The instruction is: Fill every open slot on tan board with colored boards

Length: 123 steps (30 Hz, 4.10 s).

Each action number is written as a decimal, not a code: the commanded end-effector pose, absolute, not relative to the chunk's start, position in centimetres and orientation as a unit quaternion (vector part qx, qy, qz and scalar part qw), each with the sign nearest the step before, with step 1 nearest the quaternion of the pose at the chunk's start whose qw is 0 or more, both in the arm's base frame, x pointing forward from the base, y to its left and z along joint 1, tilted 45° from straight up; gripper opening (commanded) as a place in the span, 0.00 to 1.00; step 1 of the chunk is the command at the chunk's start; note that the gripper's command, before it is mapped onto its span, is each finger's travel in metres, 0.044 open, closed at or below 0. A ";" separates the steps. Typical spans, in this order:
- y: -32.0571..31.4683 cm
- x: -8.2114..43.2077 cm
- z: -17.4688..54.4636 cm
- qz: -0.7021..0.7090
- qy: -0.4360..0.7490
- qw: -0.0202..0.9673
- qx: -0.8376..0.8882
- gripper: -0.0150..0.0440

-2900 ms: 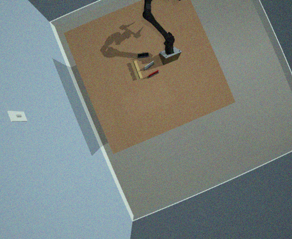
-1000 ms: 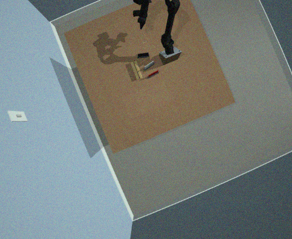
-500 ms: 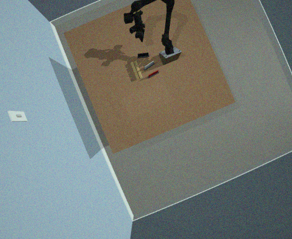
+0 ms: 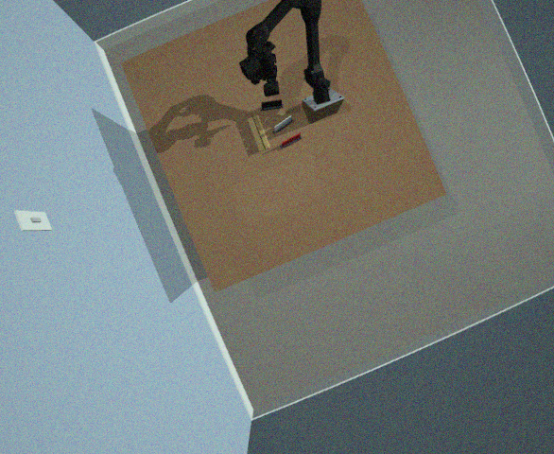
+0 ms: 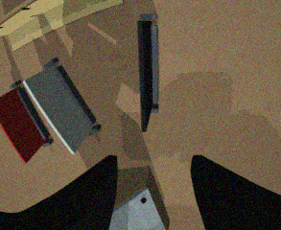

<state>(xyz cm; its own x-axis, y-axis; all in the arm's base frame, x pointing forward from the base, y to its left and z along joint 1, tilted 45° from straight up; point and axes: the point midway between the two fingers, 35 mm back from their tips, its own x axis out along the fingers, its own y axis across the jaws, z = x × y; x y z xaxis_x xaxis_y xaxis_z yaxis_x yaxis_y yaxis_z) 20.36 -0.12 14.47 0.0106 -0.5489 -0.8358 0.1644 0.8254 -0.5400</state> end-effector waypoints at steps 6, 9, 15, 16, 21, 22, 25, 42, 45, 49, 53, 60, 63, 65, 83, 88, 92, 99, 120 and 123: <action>2.8 20.0 13.6 -0.289 0.589 0.717 -0.235 0.56; 2.8 20.0 13.6 -0.289 0.589 0.717 -0.235 0.56; -1.0 19.9 10.0 -0.288 0.589 0.718 -0.234 0.56; -1.7 19.8 9.4 -0.288 0.589 0.718 -0.235 0.56; -2.1 19.7 8.8 -0.289 0.588 0.717 -0.235 0.56; -2.1 19.7 8.8 -0.289 0.588 0.717 -0.235 0.56; -2.9 19.9 8.0 -0.289 0.588 0.718 -0.235 0.56; -4.5 20.2 6.3 -0.290 0.588 0.718 -0.236 0.56; -4.8 20.3 6.0 -0.290 0.588 0.718 -0.236 0.56; -5.3 20.4 5.5 -0.290 0.588 0.718 -0.236 0.56; -5.7 20.5 5.0 -0.290 0.588 0.718 -0.236 0.56; -6.5 20.7 4.3 -0.290 0.588 0.718 -0.236 0.56; -6.8 20.7 3.9 -0.290 0.588 0.718 -0.236 0.56; -7.0 20.8 3.7 -0.290 0.588 0.718 -0.236 0.56; -7.4 20.9 3.3 -0.290 0.588 0.718 -0.236 0.25; -7.3 20.8 3.4 -0.290 0.588 0.718 -0.236 0.25; -6.7 20.7 4.0 -0.290 0.588 0.718 -0.236 0.25; -5.6 20.5 5.1 -0.290 0.588 0.718 -0.236 0.25; -2.3 19.9 8.4 -0.289 0.588 0.718 -0.235 0.25; -1.8 19.8 8.9 -0.289 0.588 0.718 -0.235 0.25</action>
<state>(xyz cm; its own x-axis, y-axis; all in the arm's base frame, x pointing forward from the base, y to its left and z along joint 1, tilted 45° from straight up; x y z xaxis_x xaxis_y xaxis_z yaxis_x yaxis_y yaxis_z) 19.81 -2.41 8.31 0.1399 -0.6941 -0.7061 0.1306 0.7198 -0.6817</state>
